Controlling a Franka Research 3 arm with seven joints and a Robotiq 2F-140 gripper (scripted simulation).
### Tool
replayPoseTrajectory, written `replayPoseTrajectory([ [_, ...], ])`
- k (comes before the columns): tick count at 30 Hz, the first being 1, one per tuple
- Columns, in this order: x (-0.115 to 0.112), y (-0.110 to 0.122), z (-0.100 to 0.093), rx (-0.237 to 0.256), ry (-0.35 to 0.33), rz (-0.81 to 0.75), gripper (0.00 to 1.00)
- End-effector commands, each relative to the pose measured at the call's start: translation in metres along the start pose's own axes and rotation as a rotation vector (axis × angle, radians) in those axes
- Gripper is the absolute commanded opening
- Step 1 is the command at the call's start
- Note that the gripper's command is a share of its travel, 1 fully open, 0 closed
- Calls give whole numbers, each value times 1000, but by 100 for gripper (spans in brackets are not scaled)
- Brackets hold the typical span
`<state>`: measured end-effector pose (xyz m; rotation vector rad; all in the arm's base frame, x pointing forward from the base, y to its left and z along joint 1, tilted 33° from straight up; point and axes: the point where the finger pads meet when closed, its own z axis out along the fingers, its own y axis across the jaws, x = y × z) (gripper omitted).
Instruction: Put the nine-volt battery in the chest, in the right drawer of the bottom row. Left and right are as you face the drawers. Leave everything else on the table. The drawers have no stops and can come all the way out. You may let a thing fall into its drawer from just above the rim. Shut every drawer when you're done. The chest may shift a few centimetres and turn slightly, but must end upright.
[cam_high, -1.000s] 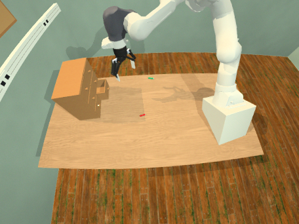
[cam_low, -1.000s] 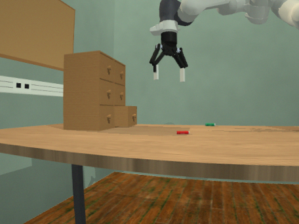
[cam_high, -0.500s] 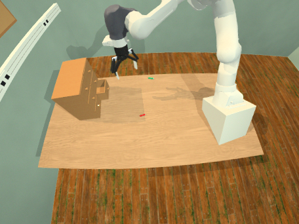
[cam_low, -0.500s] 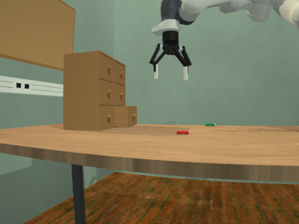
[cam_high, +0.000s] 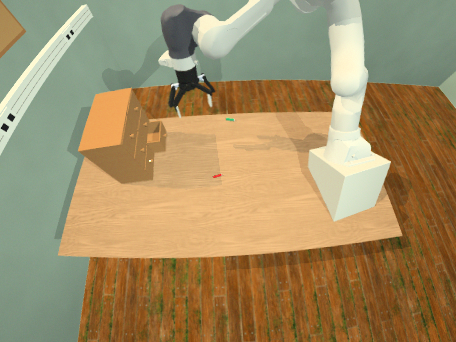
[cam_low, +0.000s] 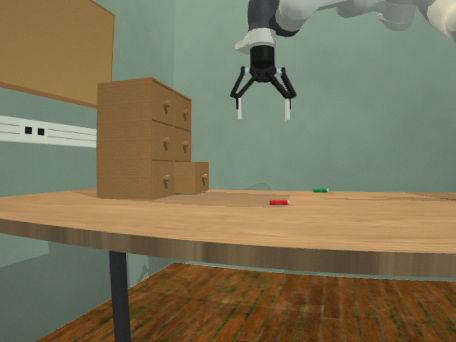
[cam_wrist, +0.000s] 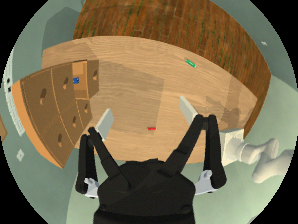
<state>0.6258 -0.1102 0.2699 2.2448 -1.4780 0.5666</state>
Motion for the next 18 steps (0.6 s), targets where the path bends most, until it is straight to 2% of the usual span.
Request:
replayPoseTrajectory([
  [1,-2,0,-1,2,2,134,100],
  [11,-2,6,-4,2,2,316,100],
  [18,-2,9,-5,2,2,389,100],
])
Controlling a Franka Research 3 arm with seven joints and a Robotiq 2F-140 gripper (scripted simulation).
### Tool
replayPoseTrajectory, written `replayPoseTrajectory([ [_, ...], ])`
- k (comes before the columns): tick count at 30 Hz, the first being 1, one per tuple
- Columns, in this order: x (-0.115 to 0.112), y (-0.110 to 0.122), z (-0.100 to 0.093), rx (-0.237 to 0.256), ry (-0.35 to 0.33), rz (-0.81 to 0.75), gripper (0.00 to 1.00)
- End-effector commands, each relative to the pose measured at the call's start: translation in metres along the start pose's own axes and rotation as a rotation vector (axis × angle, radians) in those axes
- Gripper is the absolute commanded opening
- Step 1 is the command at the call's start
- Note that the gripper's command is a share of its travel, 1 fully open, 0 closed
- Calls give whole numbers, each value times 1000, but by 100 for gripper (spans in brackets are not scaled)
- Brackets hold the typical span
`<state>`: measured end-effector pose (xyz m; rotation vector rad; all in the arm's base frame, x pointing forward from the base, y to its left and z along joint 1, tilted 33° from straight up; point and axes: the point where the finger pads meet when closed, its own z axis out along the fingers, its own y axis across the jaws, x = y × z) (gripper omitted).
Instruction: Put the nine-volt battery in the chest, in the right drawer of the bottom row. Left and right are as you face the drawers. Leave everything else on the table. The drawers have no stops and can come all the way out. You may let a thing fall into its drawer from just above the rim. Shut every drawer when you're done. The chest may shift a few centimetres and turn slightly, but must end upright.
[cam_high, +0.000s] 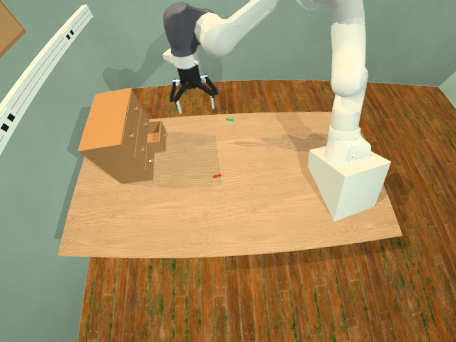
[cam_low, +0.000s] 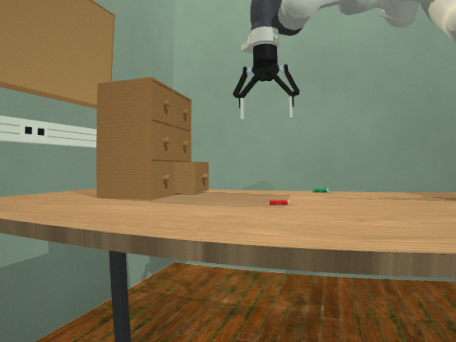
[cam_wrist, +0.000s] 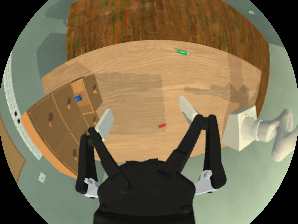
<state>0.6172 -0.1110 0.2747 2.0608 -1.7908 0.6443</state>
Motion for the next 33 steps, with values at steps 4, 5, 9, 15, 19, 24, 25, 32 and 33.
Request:
replayPoseTrajectory([
  [4,-1,3,-2,2,2,196,100],
  [5,-1,3,-2,2,2,214,100],
  [9,-1,6,-3,2,2,286,100],
  [15,0,8,-4,2,2,357,100],
  [19,1,10,-5,2,2,410,100],
  [24,2,13,-7,2,2,498,100],
  [25,2,13,-7,2,2,515,100],
  [32,3,16,-8,3,2,617,100],
  [33,3,16,-8,3,2,617,100],
])
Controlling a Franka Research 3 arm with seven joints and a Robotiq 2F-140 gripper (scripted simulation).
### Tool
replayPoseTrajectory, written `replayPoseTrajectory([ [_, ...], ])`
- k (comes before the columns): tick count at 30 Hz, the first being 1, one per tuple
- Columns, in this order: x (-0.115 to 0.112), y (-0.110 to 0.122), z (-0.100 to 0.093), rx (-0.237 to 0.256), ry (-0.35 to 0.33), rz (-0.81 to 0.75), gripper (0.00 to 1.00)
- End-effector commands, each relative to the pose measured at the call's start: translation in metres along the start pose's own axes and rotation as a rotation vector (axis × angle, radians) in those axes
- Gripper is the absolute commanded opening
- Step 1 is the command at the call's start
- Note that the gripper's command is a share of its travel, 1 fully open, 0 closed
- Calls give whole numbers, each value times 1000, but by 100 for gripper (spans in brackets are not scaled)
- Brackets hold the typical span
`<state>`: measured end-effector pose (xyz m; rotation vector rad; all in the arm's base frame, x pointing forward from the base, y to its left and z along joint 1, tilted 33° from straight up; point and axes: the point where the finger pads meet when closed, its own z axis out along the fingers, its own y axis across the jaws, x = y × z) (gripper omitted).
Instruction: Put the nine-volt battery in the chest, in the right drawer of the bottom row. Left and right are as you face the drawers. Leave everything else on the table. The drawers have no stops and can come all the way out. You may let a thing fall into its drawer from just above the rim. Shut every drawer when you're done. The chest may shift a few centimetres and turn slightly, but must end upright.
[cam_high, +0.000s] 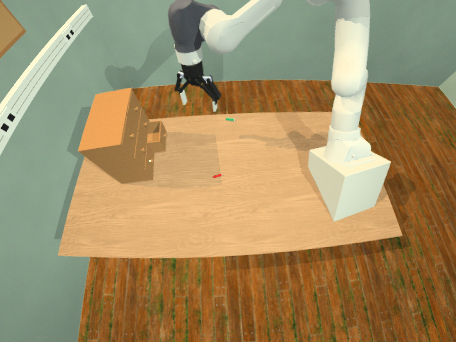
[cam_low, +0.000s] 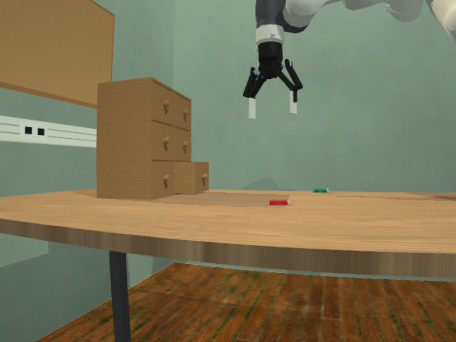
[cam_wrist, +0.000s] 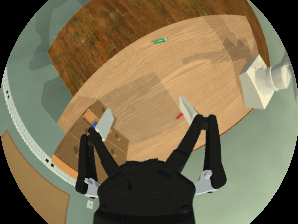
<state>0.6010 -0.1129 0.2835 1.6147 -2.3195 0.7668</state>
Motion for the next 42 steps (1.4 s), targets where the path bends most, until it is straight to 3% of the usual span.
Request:
replayPoseTrajectory([
  [1,-1,2,0,3,2,139,100],
  [42,12,14,-8,5,0,675,100],
])
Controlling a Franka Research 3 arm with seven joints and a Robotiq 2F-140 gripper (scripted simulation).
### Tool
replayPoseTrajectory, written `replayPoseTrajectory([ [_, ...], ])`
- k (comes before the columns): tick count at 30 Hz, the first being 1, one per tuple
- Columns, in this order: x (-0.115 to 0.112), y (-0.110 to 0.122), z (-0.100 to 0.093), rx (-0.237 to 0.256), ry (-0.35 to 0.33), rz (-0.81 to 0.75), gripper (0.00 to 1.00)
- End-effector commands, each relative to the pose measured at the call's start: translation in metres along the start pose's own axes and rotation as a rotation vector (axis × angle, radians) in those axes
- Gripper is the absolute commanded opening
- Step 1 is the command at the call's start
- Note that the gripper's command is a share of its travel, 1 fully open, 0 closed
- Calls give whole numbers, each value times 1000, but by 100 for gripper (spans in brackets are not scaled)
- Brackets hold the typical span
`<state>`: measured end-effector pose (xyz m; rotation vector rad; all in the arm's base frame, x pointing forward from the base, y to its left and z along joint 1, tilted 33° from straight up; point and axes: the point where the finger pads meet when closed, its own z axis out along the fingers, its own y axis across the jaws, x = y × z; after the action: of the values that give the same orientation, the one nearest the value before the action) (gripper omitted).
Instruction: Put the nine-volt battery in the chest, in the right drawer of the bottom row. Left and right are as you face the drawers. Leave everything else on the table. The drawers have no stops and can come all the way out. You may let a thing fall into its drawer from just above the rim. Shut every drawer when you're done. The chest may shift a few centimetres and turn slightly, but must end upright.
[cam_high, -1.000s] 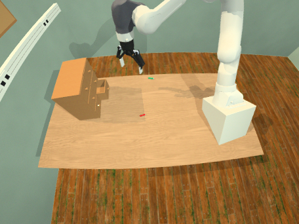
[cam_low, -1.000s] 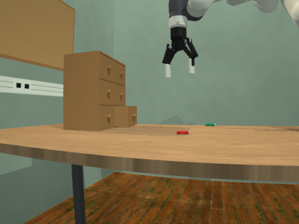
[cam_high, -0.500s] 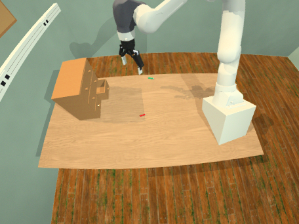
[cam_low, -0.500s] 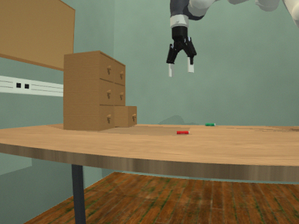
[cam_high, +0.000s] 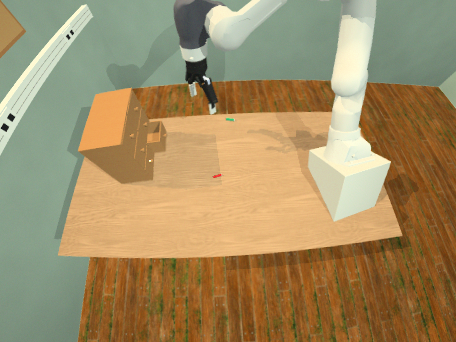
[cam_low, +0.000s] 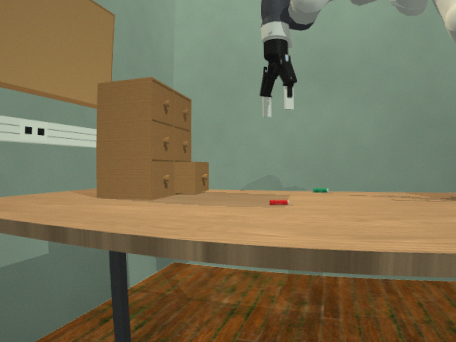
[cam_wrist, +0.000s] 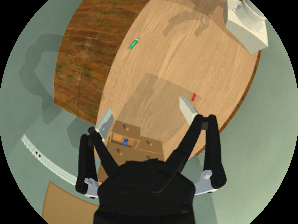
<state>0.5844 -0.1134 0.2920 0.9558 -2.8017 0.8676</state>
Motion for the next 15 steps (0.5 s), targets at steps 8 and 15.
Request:
replayPoseTrajectory([
  [8,5,0,0,1,1,194,100],
  [15,7,1,-1,1,1,256,100],
])
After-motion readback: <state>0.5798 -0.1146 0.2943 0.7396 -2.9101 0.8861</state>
